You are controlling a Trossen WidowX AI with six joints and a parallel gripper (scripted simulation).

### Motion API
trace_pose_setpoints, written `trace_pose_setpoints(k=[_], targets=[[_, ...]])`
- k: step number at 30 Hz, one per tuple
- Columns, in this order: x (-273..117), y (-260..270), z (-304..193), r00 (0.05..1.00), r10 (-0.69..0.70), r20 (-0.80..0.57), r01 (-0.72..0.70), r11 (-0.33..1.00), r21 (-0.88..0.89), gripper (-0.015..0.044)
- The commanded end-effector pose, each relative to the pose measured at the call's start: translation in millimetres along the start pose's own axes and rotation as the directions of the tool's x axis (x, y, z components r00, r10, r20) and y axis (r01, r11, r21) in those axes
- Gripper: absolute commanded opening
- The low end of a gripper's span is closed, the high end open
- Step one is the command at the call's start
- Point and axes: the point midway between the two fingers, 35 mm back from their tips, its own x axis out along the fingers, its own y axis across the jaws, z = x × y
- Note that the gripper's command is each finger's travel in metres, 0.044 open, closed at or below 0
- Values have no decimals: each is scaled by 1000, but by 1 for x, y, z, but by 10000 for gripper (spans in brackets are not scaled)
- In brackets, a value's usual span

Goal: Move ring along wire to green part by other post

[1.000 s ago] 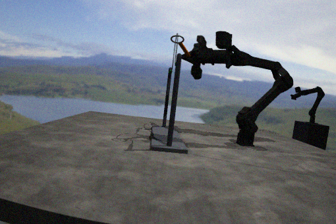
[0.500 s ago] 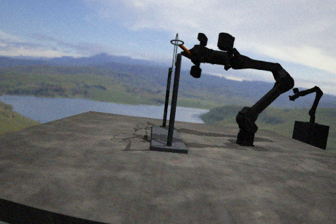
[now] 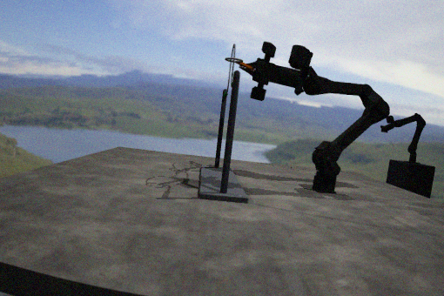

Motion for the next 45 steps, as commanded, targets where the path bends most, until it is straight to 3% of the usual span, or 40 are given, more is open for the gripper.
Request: trace_pose_setpoints(k=[1, 25, 45], targets=[[0, 2, 0, 1000, -16, 6, 16, 999, -44, -150], [0, 7, -2, 998, -65, 20, 67, 989, -132, -150], [-5, 55, -5, 998, 60, -13, -59, 994, 89, -150]])
